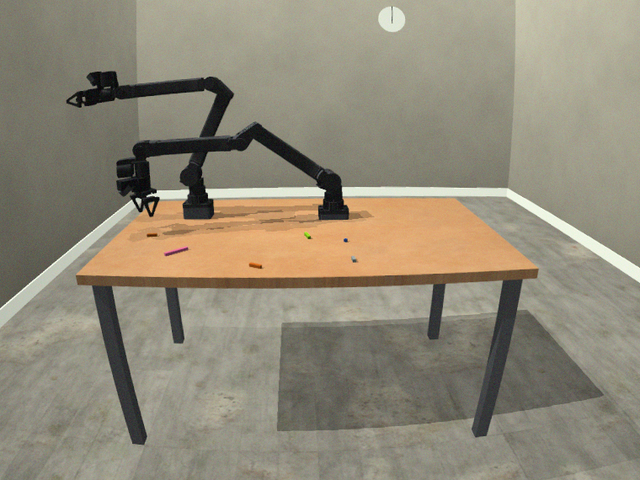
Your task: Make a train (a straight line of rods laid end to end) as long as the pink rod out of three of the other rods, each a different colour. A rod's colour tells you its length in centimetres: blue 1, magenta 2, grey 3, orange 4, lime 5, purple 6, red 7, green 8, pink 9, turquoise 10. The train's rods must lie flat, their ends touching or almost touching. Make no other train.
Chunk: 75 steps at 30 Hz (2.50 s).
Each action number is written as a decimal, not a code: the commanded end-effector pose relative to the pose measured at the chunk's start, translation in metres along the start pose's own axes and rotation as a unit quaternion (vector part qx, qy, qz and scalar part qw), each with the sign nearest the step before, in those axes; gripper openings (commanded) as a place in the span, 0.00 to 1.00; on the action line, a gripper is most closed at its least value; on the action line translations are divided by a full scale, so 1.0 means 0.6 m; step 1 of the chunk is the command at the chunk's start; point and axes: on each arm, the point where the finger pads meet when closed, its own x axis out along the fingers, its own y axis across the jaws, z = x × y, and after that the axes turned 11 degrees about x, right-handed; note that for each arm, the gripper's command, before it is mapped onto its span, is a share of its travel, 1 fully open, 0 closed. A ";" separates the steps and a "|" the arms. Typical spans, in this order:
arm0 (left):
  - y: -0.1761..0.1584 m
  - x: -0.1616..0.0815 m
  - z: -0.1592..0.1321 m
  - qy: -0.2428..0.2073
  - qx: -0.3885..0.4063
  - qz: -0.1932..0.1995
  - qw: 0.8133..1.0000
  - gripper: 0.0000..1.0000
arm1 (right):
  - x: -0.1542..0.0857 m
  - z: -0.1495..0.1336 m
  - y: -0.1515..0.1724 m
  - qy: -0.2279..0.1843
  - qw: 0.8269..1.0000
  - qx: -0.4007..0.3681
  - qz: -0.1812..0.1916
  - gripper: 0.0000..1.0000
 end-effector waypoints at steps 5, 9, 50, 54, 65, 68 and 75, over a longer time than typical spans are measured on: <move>-0.034 -0.021 0.006 -0.014 0.003 -0.006 1.000 1.00 | -0.012 0.035 -0.007 -0.028 1.000 0.006 -0.003 1.00; -0.009 -0.021 0.016 -0.014 -0.008 -0.006 1.000 1.00 | -0.012 0.035 -0.007 -0.028 1.000 0.006 -0.003 1.00; -0.022 -0.021 0.011 -0.014 -0.003 -0.006 1.000 1.00 | -0.012 0.035 -0.007 -0.028 1.000 0.006 -0.003 1.00; -0.022 -0.021 0.011 -0.014 -0.003 -0.006 1.000 1.00 | -0.012 0.035 -0.007 -0.028 1.000 0.006 -0.003 1.00; -0.022 -0.021 0.011 -0.014 -0.003 -0.006 1.000 1.00 | -0.012 0.035 -0.007 -0.028 1.000 0.006 -0.003 1.00; -0.022 -0.021 0.011 -0.014 -0.003 -0.006 1.000 1.00 | -0.012 0.035 -0.007 -0.028 1.000 0.006 -0.003 1.00; -0.022 -0.021 0.011 -0.014 -0.003 -0.006 1.000 1.00 | -0.012 0.035 -0.007 -0.028 1.000 0.006 -0.003 1.00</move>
